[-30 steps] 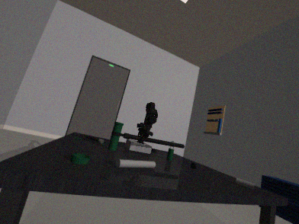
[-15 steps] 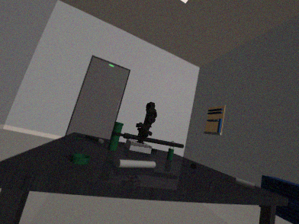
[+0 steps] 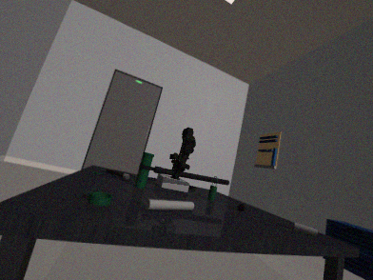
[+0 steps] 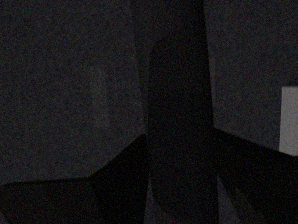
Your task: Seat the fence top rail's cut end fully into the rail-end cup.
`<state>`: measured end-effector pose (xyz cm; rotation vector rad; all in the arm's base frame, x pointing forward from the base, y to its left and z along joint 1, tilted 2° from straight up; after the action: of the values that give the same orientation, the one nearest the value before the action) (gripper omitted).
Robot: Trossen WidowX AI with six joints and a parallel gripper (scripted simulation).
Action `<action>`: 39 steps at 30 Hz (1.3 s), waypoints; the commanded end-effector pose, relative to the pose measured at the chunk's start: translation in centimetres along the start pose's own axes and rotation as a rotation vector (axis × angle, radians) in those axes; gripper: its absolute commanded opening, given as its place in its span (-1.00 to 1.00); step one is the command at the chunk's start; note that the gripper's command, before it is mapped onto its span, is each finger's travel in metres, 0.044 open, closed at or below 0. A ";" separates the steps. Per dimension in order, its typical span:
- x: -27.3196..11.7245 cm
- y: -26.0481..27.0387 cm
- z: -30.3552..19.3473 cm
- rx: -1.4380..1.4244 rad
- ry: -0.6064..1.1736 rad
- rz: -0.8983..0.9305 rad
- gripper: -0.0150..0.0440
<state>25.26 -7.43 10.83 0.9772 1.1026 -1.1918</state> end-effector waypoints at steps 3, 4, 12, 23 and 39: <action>-0.4 0.0 -0.3 0.001 0.000 -0.001 0.58; -0.7 0.1 -0.5 0.001 0.000 0.000 0.67; -4.2 0.1 -2.5 0.000 0.004 0.000 1.00; -8.0 -0.2 -2.9 -0.009 0.010 -0.002 1.00; -9.3 -0.4 -2.9 -0.009 0.010 -0.002 1.00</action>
<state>24.17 -2.79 19.18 0.9719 1.1201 -1.1820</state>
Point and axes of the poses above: the point midway between the two fingers, 35 mm back from their tips, its own x axis out along the fingers, its own y axis across the jaws, z = x × y, the point moved 3 cm from there along -x, back along the fingers, and after that the axes turned 2 degrees about -x, right-handed, at the moved point
